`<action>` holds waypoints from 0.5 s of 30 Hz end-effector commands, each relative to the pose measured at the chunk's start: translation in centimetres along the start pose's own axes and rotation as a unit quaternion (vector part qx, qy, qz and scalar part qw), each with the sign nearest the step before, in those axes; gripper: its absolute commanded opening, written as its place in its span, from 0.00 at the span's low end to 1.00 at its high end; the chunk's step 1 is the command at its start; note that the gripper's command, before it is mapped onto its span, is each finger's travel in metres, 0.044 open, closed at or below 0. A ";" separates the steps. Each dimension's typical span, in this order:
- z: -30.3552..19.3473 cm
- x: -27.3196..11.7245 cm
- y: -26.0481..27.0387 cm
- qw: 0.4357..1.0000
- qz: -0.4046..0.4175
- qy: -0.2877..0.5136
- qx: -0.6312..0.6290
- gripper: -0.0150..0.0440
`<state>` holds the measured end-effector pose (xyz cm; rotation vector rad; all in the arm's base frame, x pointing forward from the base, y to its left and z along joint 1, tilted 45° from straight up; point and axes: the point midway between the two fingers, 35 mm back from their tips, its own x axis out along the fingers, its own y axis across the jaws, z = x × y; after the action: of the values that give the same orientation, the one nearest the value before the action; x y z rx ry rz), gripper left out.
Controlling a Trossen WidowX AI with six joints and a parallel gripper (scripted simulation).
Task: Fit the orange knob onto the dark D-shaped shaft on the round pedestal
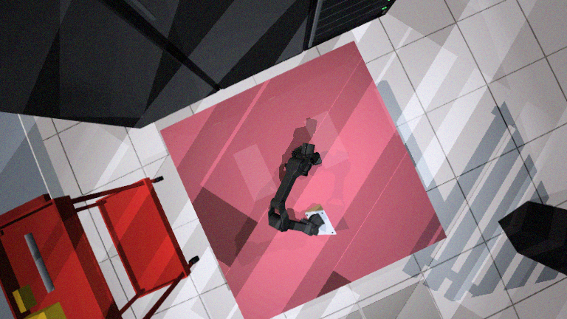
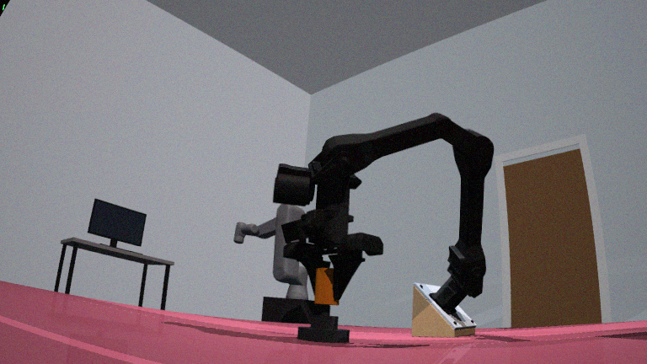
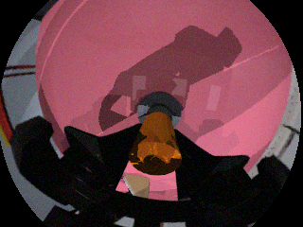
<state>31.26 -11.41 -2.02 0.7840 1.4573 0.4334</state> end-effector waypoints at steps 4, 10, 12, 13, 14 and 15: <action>0.0 -0.4 -0.2 0.996 -0.002 -0.003 -0.084 0.25; 0.0 -0.1 -0.3 0.996 -0.002 -0.003 -0.084 0.25; 0.0 0.1 -0.3 0.996 -0.002 -0.003 -0.084 0.25; 0.0 0.2 -0.2 0.996 -0.002 -0.003 -0.084 0.25; 0.0 0.2 -0.2 0.996 -0.002 -0.003 -0.084 0.25; 0.0 0.2 -0.2 0.996 -0.002 -0.003 -0.084 0.25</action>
<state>31.23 -11.43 -2.26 0.6507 1.4003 0.5441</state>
